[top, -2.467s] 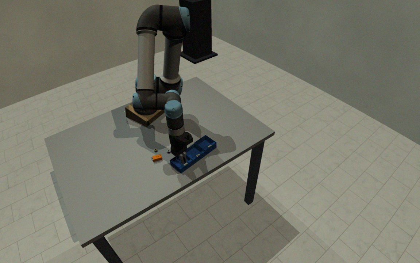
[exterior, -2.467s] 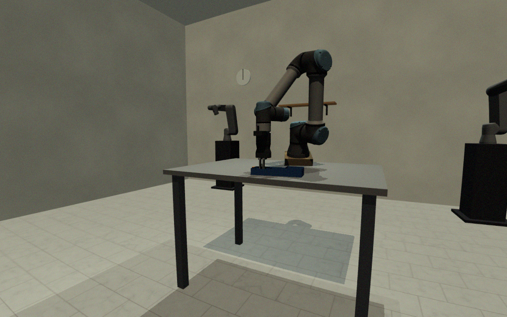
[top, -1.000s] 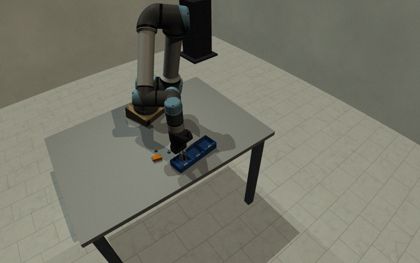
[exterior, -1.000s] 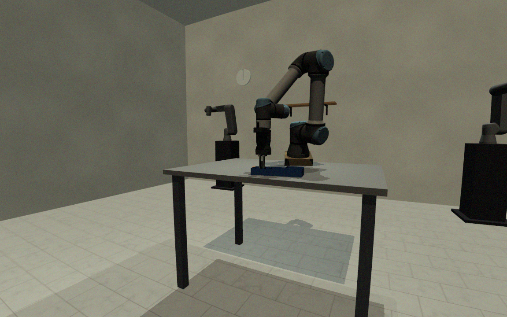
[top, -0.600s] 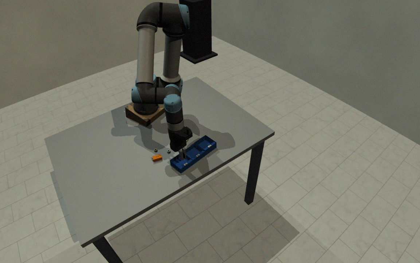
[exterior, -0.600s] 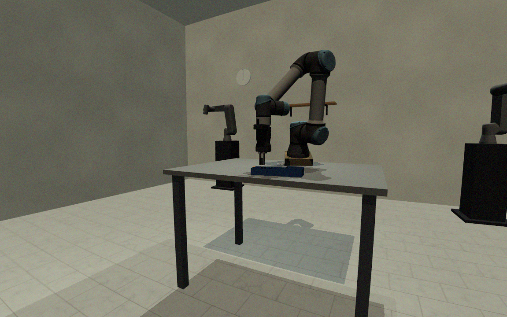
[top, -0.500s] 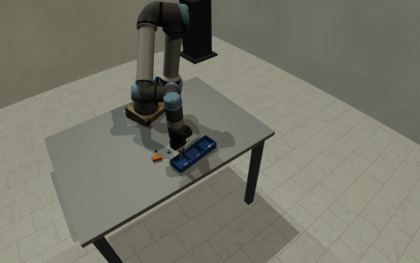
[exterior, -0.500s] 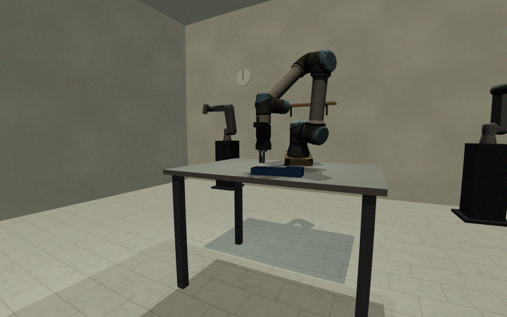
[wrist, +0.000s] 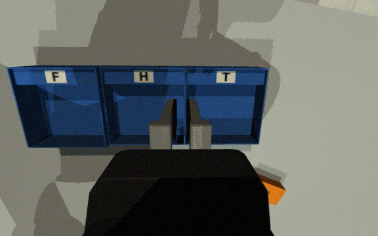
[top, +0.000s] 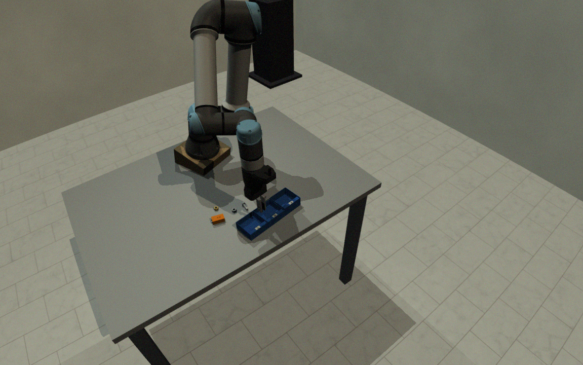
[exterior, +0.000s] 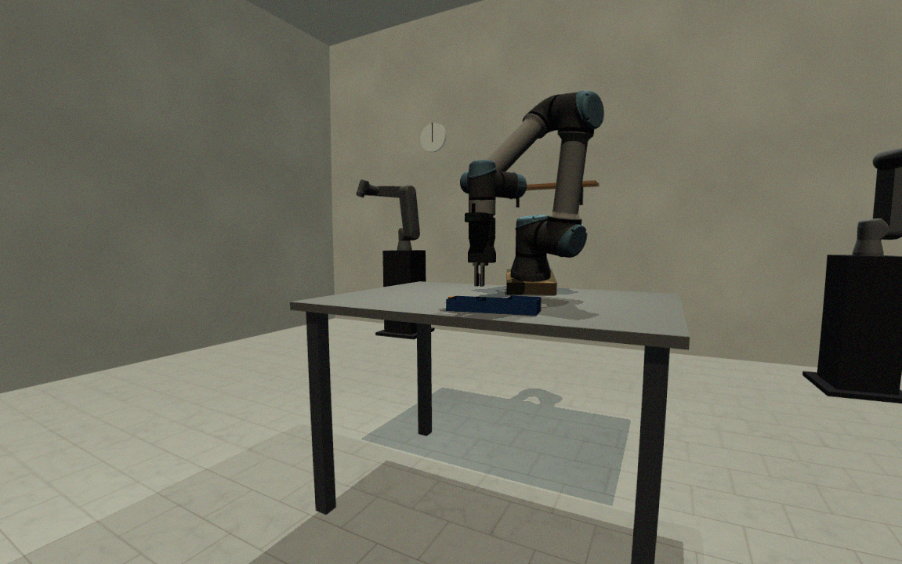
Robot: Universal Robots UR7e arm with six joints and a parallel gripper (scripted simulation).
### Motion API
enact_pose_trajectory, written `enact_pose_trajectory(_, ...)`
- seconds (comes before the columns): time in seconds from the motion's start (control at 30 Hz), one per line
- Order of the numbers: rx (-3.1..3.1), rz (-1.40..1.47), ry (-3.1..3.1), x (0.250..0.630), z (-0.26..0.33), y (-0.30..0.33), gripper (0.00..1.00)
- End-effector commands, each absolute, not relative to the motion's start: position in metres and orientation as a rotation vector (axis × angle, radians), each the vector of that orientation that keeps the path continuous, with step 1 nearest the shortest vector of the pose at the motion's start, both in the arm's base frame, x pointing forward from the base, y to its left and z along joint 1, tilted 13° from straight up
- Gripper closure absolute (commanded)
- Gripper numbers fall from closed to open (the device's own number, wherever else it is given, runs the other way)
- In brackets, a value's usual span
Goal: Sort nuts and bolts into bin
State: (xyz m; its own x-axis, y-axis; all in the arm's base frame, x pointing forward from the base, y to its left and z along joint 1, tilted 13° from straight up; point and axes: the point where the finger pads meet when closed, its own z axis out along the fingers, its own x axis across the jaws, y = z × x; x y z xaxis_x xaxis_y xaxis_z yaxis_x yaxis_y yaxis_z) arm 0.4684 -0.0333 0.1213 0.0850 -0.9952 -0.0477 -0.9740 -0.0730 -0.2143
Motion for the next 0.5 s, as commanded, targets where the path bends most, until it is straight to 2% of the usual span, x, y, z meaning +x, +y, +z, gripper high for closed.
enact_pose_trajectory(0.0, -2.164, -0.167, 1.998, 0.467, 0.123, -0.013, 0.69)
enact_pose_trajectory(0.47, -2.164, -0.167, 1.998, 0.467, 0.116, 0.011, 0.69)
